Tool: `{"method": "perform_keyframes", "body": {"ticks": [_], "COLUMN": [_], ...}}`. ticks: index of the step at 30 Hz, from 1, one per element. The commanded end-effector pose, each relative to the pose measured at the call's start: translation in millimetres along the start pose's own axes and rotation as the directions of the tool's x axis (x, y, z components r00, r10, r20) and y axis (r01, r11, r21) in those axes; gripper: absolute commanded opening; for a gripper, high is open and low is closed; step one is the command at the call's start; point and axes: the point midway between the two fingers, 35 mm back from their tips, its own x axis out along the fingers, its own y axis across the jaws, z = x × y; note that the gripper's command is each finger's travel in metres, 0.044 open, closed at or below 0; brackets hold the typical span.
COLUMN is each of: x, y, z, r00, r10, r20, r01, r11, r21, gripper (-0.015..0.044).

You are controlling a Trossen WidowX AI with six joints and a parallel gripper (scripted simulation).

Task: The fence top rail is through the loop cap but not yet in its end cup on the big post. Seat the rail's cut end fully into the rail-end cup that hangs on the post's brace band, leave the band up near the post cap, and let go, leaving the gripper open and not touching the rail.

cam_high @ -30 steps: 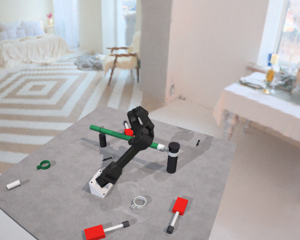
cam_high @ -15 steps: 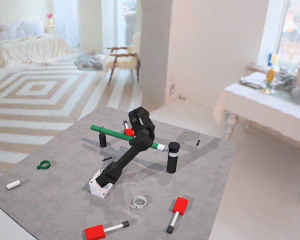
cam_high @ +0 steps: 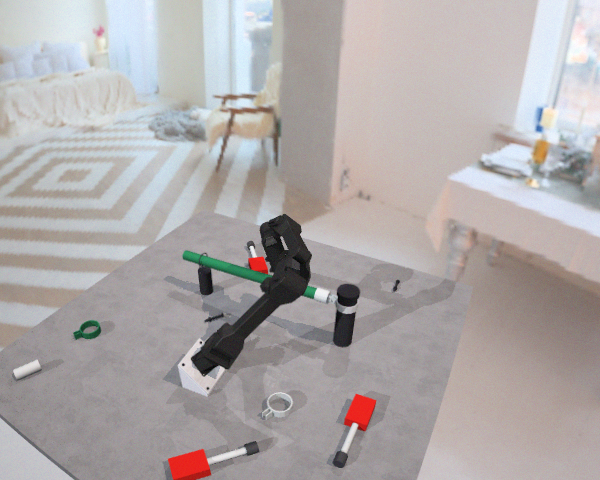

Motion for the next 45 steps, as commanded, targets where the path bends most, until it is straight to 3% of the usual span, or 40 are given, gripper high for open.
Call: {"method": "perform_keyframes", "body": {"ticks": [1, 8, 18, 25, 35, 40, 45], "x": [0, 0, -1, -23, -49, -84, -86], "y": [0, 0, 0, 2, 2, -4, -4], "z": [0, 0, -1, -13, -26, -24, -24], "r00": [1.000, 1.000, 1.000, 0.999, 0.994, 0.975, 0.974], "r10": [0.000, 0.000, 0.002, 0.041, 0.095, 0.182, 0.188], "r20": [0.000, 0.000, -0.001, -0.027, -0.057, -0.124, -0.128], "r01": [0.000, 0.000, -0.002, -0.042, -0.098, -0.189, -0.195], "r11": [1.000, 1.000, 1.000, 0.999, 0.994, 0.981, 0.980], "r21": [0.000, 0.000, -0.001, -0.024, -0.049, -0.049, -0.048], "gripper": [0.0000, 0.0000, 0.0262, 0.0440, 0.0440, 0.0440, 0.0440]}}
